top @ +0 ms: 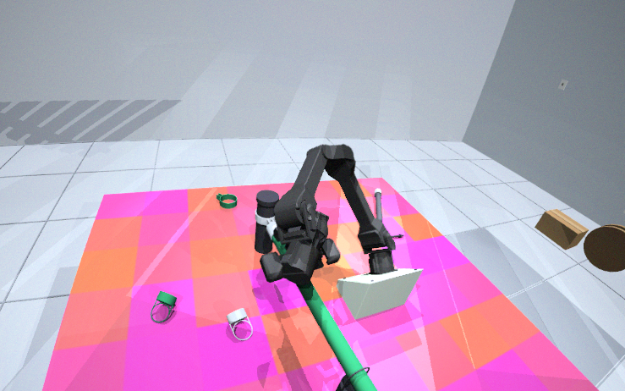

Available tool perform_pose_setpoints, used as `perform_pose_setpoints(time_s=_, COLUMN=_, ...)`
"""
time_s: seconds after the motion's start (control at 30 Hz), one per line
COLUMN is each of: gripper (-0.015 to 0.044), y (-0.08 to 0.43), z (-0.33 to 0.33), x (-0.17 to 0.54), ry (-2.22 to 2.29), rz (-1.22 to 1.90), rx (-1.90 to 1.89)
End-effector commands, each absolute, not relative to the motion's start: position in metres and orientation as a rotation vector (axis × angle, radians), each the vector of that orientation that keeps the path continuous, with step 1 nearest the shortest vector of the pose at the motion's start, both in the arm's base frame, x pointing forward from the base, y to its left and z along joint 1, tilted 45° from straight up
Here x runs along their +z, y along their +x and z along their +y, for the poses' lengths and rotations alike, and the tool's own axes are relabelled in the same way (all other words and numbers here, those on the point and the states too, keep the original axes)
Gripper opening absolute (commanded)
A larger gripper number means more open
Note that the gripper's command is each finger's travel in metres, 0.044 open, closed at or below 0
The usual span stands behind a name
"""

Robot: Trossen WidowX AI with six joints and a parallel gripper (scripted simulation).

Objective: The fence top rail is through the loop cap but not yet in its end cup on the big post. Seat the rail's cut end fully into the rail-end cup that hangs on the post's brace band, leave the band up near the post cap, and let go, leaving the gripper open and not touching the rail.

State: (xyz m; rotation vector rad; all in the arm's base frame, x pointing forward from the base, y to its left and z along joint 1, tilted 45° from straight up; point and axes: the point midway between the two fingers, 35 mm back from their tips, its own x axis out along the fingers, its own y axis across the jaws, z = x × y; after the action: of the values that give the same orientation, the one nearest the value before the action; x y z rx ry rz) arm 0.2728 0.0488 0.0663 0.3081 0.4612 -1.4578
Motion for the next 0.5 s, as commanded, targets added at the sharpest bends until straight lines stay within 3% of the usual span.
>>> perform_pose_setpoints(time_s=0.0, gripper=0.0000, y=0.2737, z=0.0485, x=0.0685, ry=0.304, rz=0.458, rx=-1.456)
perform_pose_setpoints(time_s=0.47, gripper=0.0000, y=0.2744, z=0.0482, x=0.0700, ry=0.300, rz=0.457, rx=-1.455)
